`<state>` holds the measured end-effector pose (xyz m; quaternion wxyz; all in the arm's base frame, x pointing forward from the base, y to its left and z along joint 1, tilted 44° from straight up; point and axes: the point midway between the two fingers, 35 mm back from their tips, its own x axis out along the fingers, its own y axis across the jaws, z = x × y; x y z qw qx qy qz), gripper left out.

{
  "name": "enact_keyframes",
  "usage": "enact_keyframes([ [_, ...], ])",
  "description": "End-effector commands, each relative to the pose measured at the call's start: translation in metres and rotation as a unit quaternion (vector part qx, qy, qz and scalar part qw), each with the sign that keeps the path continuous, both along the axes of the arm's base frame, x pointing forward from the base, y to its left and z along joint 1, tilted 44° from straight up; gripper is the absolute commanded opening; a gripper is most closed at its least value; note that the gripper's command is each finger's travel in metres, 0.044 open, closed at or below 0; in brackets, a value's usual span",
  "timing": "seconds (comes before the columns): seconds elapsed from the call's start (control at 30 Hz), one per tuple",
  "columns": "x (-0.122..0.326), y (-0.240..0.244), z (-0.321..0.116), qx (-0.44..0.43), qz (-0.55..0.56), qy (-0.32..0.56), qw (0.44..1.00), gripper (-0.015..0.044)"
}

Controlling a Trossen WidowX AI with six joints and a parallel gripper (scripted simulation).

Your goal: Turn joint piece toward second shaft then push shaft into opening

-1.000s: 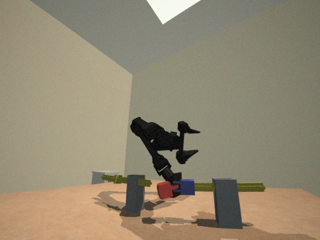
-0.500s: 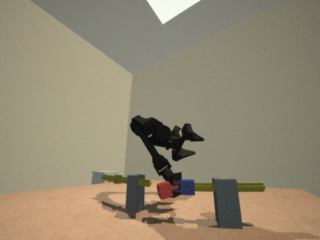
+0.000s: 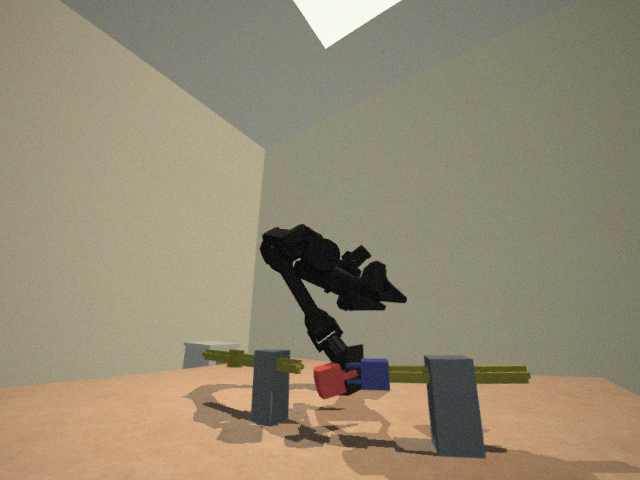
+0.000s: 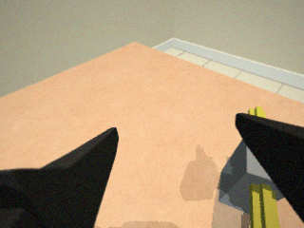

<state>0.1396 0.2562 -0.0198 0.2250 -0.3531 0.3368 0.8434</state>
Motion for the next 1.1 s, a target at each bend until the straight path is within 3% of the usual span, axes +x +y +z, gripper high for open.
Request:
enact_keyframes([
  [0.0, 0.007, -0.003, -0.003, -0.058, -0.030, -0.009, 0.998, 0.0440],
  [0.53, 0.043, -0.016, -0.006, -0.273, -0.174, -0.081, 0.943, 0.0440],
  [1.07, 0.082, -0.029, 0.000, -0.428, -0.332, -0.183, 0.821, 0.0440],
])
